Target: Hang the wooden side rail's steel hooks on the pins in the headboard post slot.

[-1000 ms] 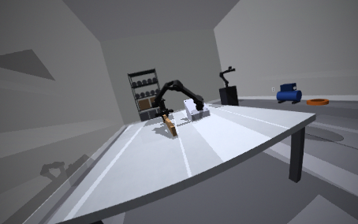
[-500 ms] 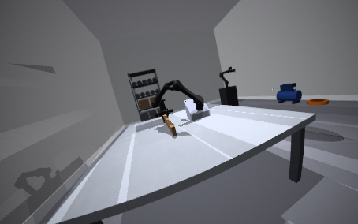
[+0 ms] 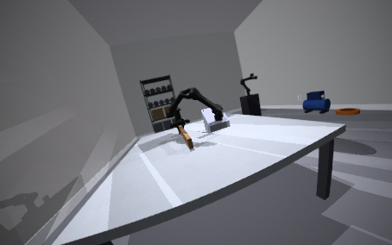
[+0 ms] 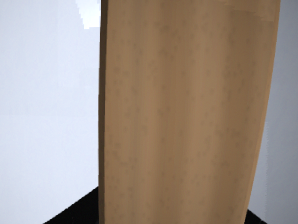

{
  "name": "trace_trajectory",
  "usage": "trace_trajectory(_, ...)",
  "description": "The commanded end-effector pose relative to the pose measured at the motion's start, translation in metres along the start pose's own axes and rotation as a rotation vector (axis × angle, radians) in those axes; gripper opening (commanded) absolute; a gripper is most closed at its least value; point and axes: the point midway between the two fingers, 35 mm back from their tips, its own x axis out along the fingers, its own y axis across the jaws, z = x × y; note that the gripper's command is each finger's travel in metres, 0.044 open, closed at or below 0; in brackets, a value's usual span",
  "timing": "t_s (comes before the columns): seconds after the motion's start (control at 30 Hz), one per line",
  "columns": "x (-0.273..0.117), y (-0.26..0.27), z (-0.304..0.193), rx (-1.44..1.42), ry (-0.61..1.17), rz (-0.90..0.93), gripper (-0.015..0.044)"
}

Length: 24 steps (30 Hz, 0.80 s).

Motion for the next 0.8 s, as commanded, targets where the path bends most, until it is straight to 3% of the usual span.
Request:
trace_trajectory(0.0, -0.0052, 0.0007, -0.0048, 0.006, 0.005, -0.011, 0.0)
trace_trajectory(0.77, -0.005, -0.0001, -0.007, 0.006, 0.005, -0.011, 0.0)
